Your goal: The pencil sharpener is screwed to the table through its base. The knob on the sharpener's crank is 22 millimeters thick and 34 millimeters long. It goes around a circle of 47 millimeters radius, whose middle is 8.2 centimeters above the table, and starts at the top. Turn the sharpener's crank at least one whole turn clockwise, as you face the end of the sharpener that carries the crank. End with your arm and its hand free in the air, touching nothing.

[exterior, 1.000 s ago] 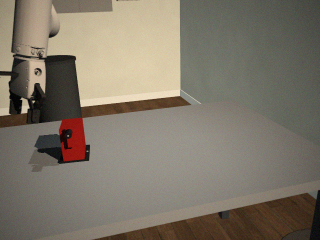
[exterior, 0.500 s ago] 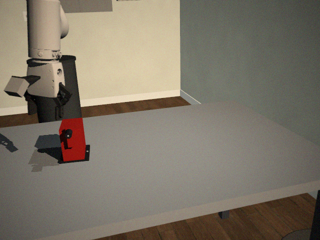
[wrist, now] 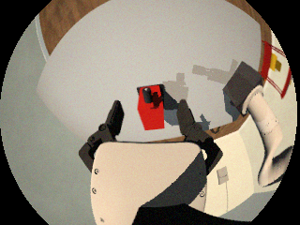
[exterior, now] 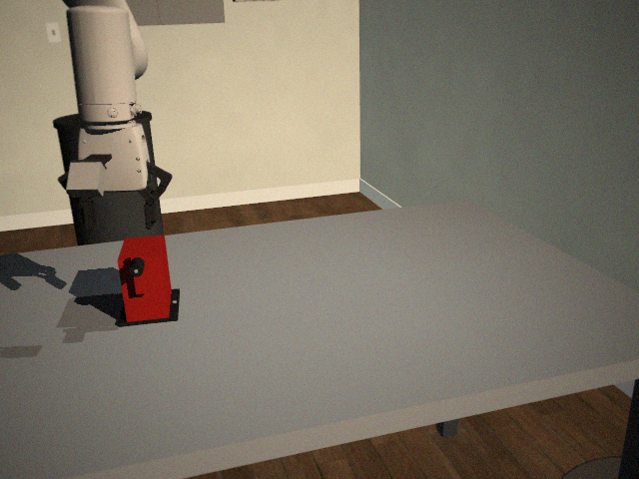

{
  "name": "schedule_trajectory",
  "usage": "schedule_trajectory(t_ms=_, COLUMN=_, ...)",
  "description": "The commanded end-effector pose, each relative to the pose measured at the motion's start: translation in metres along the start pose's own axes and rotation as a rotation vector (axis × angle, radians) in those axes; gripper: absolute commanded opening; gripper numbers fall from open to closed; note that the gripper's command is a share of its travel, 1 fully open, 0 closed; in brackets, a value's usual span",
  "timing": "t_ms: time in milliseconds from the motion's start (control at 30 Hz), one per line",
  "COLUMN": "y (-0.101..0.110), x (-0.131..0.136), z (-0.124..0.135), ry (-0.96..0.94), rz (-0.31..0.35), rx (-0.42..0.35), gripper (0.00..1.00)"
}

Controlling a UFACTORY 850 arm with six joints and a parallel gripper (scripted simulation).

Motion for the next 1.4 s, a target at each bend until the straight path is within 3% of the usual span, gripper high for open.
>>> schedule_trajectory(t_ms=0, y=-0.002, x=-0.0024, z=0.0105, ry=0.071, rz=-0.019, rx=-0.025, gripper=1.0)
schedule_trajectory(t_ms=400, y=-0.0037, x=-0.003, z=0.0192, ry=0.121, rz=-0.032, rx=-0.029, gripper=1.0)
schedule_trajectory(t_ms=433, y=-0.0037, x=-0.003, z=0.0192, ry=0.121, rz=-0.032, rx=-0.029, gripper=0.0)
schedule_trajectory(t_ms=1367, y=-0.0037, x=-0.003, z=0.0192, ry=0.121, rz=-0.032, rx=-0.029, gripper=0.0)
Point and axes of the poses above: the point where the finger pads meet when closed, its own y axis back along the fingers, its own x axis across the jaws, z = x × y, the point moved 10 cm from there along y, back along the fingers, and after that the axes turned 5 degrees about -y, right-handed, at the moved point
